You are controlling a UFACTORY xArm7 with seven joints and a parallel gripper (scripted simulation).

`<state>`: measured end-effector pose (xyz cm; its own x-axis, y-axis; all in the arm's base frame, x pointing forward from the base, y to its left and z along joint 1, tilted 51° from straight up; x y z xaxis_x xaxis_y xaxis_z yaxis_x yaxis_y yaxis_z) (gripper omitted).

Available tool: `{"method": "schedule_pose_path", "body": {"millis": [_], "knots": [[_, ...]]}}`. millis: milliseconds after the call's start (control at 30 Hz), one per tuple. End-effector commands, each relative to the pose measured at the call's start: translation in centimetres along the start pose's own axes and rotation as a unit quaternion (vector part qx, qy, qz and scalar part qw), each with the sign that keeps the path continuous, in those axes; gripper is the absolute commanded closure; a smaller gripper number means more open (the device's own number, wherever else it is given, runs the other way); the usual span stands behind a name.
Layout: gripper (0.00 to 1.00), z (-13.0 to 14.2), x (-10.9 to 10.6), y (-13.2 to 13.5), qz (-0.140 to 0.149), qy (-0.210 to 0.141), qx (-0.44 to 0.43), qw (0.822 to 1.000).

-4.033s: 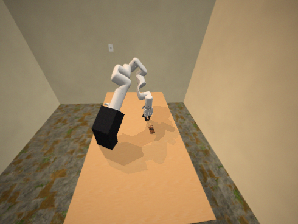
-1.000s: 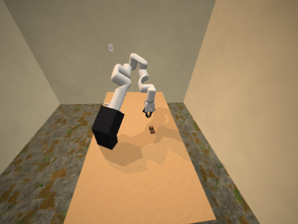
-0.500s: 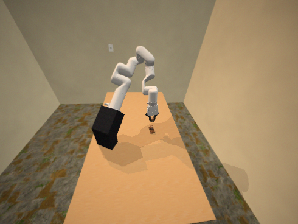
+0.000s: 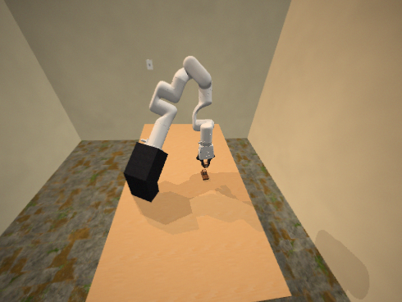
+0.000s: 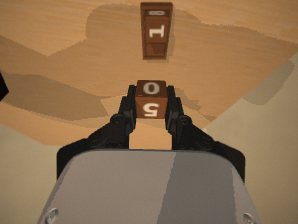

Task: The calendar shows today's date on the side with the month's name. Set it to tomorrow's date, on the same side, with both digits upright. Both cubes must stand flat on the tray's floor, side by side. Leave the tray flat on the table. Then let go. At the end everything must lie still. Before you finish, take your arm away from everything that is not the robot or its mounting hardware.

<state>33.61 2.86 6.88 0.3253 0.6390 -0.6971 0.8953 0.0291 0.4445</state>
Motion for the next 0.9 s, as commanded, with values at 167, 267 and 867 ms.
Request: {"method": "schedule_pose_path", "body": {"millis": [167,267,867], "knots": [[0.71,1.3,0.9,0.9,-0.016,0.070,-0.002,0.997],[0.71,1.3,0.9,0.9,-0.016,0.070,-0.002,0.997],[0.71,1.0,3.4,0.9,-0.015,0.072,-0.004,0.997]]}}
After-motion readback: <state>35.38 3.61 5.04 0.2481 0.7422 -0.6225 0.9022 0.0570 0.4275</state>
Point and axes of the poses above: the point where the finger pads meet when closed, its own x axis out along the fingers, its own y axis across the jaws, z = x × y, the point moved 6 cm from there along -x, back along the fingers, and after that the axes turned 2 degrees about x, right-handed, at the moved point
